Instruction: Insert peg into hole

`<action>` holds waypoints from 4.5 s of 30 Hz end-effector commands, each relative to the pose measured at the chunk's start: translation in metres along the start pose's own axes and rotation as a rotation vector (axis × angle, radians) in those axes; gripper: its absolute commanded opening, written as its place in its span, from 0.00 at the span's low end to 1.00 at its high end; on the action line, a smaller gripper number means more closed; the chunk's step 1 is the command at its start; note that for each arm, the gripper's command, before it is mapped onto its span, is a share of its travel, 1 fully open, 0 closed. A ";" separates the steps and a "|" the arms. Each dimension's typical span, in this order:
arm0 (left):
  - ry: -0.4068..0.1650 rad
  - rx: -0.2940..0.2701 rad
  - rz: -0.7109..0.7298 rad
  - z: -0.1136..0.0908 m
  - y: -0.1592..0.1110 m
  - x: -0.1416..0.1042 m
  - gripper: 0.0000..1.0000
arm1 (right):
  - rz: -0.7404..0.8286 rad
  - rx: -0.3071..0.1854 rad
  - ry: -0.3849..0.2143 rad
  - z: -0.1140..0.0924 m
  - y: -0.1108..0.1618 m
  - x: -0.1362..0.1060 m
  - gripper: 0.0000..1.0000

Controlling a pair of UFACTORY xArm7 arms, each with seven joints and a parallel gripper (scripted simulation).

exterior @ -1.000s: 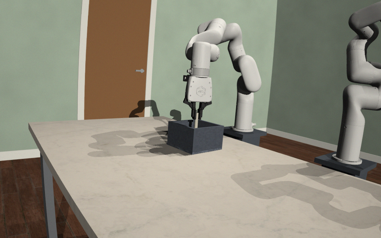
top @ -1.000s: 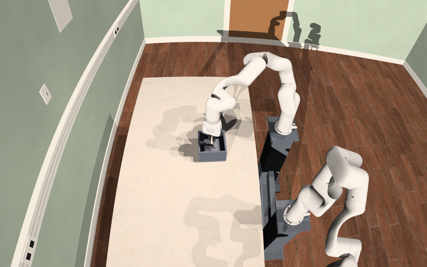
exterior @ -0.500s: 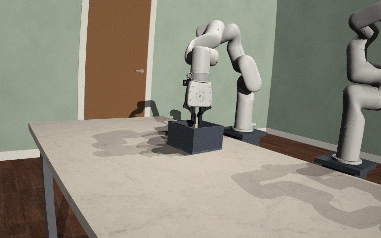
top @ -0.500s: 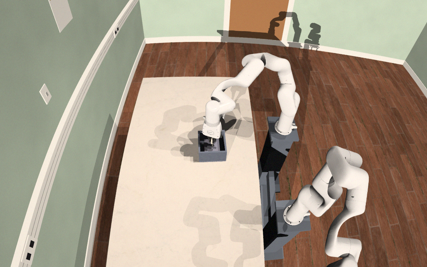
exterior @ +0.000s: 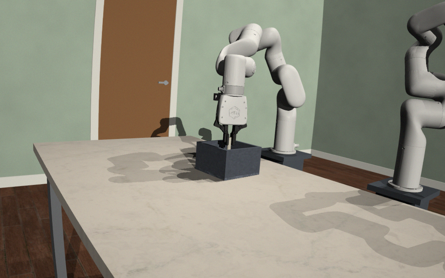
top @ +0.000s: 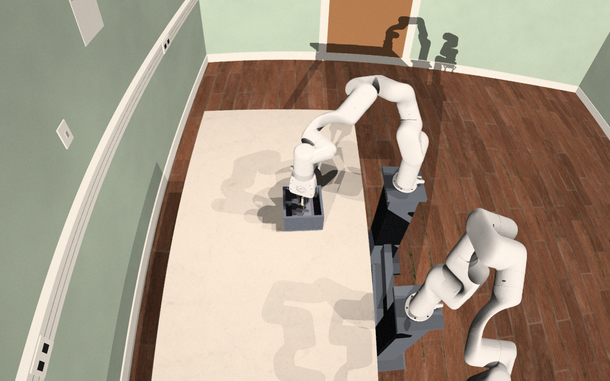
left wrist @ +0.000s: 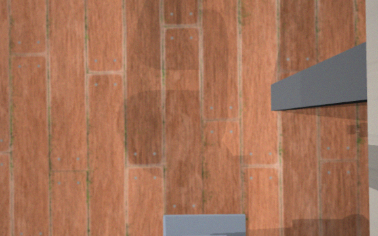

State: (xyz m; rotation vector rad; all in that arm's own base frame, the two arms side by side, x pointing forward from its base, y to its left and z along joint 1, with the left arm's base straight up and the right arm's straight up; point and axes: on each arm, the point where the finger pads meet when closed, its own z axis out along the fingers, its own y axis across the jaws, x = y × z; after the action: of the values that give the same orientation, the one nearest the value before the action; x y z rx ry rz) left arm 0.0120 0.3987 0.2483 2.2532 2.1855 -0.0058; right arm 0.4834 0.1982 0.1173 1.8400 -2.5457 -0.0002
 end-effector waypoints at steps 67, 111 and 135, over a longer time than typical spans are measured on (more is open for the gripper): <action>0.004 -0.001 0.000 -0.002 0.000 0.001 1.00 | 0.000 0.004 -0.003 0.032 -0.001 -0.001 0.29; 0.004 -0.001 0.000 -0.002 0.000 0.001 1.00 | 0.000 0.004 -0.003 -0.011 -0.001 -0.001 0.29; 0.004 -0.001 0.000 -0.002 0.000 0.001 1.00 | 0.000 0.004 -0.003 -0.077 -0.001 -0.001 0.29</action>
State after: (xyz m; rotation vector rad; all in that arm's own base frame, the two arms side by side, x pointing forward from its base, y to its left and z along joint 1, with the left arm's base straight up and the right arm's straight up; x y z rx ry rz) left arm 0.0120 0.3987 0.2483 2.2532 2.1855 -0.0058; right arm 0.4832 0.1982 0.1918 1.8397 -2.5453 -0.0006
